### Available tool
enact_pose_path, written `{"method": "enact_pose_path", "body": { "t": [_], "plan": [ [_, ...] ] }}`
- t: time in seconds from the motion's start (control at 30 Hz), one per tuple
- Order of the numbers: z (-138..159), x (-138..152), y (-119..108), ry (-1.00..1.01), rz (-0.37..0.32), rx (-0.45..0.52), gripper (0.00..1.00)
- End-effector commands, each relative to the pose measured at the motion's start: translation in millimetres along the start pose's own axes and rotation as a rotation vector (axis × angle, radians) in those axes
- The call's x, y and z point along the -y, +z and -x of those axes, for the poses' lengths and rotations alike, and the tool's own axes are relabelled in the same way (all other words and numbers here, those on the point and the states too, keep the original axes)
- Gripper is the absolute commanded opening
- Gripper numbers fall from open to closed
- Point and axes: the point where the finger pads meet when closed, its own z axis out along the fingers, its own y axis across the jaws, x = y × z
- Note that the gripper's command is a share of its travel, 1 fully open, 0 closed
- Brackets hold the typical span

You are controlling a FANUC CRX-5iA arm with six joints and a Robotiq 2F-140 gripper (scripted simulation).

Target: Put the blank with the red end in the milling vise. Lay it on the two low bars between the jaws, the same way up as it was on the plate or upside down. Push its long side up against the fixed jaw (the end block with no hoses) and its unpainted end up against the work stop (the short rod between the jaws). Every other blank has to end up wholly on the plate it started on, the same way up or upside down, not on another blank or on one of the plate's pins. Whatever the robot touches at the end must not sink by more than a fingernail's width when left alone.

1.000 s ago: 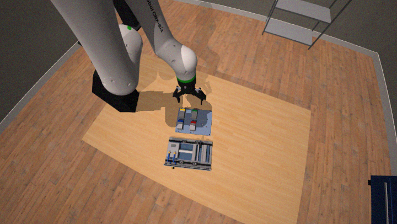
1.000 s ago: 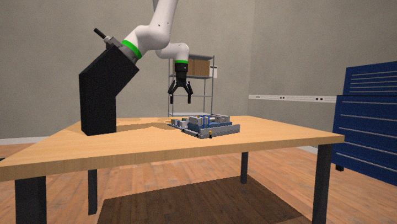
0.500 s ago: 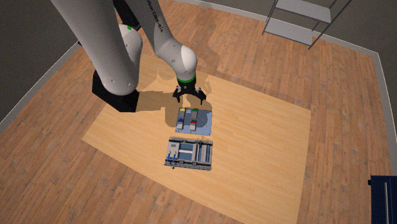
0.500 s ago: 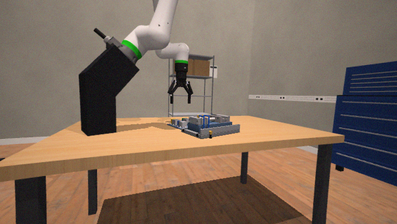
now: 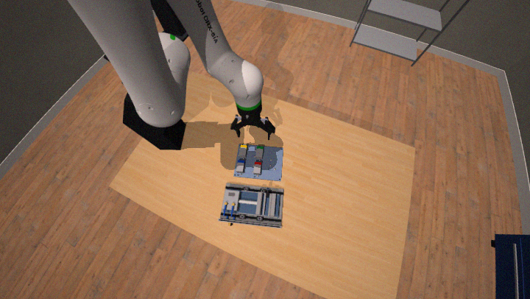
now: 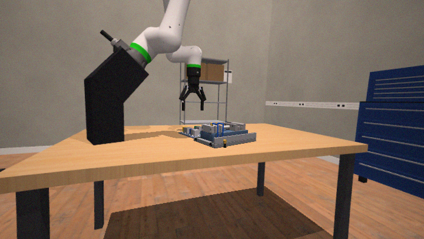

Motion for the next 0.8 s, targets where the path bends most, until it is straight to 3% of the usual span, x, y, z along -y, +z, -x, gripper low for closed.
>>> {"method": "enact_pose_path", "body": {
  "t": [0.0,0.1,0.6,0.77],
  "plan": [
    [0,0,0,0.0,-0.001,0.0,1.0],
    [0,0,0,0.0,-0.001,0.0,1.0],
    [-23,-4,-45,0.0,-0.001,0.0,1.0],
    [-24,-4,-48,0.001,-0.008,-0.009,1.0]
  ]
}}
